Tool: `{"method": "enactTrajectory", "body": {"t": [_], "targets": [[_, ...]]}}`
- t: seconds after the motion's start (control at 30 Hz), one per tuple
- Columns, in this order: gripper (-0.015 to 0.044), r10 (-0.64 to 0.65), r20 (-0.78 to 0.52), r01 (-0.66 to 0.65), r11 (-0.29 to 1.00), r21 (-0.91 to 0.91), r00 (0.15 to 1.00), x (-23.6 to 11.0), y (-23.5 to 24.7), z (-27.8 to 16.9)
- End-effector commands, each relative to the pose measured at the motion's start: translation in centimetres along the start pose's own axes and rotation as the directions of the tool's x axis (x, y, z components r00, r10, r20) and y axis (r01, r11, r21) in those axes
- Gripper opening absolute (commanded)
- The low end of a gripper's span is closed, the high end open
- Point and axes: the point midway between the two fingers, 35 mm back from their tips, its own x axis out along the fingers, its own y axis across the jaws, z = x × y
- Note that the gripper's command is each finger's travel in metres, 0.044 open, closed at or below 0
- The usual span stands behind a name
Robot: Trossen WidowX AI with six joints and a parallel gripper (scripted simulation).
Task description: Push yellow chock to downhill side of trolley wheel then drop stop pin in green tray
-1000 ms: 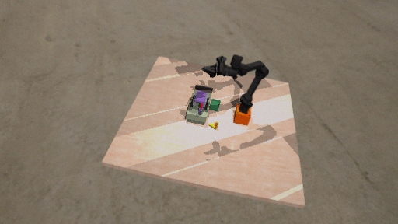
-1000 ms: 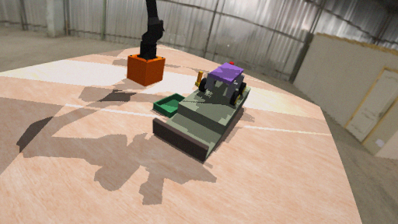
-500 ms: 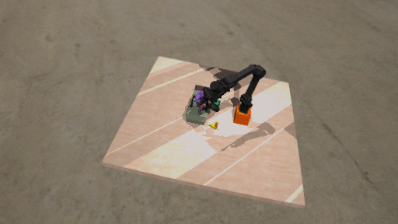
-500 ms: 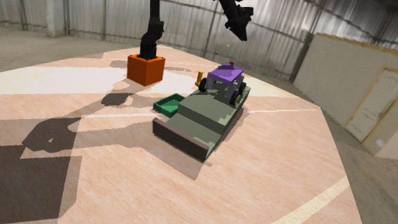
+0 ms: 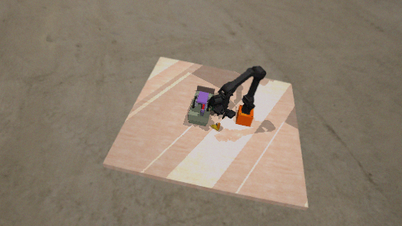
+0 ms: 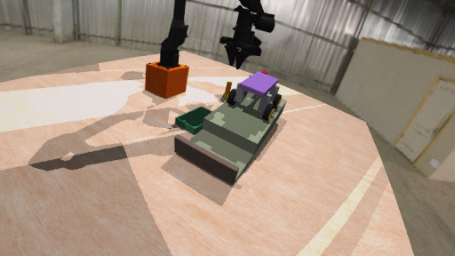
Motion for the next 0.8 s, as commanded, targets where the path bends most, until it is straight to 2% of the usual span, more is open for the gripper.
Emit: {"method": "enactTrajectory", "body": {"t": [0.0,0.3,0.77], "targets": [[0.019,0.011,-0.008,-0.011,1.0,-0.012,1.0,0.7,0.1,-0.2],[0.019,0.011,-0.009,-0.011,1.0,-0.012,1.0,4.2,0.2,-0.2],[0.019,0.011,-0.009,-0.011,1.0,-0.012,1.0,5.7,0.2,-0.3]]}}
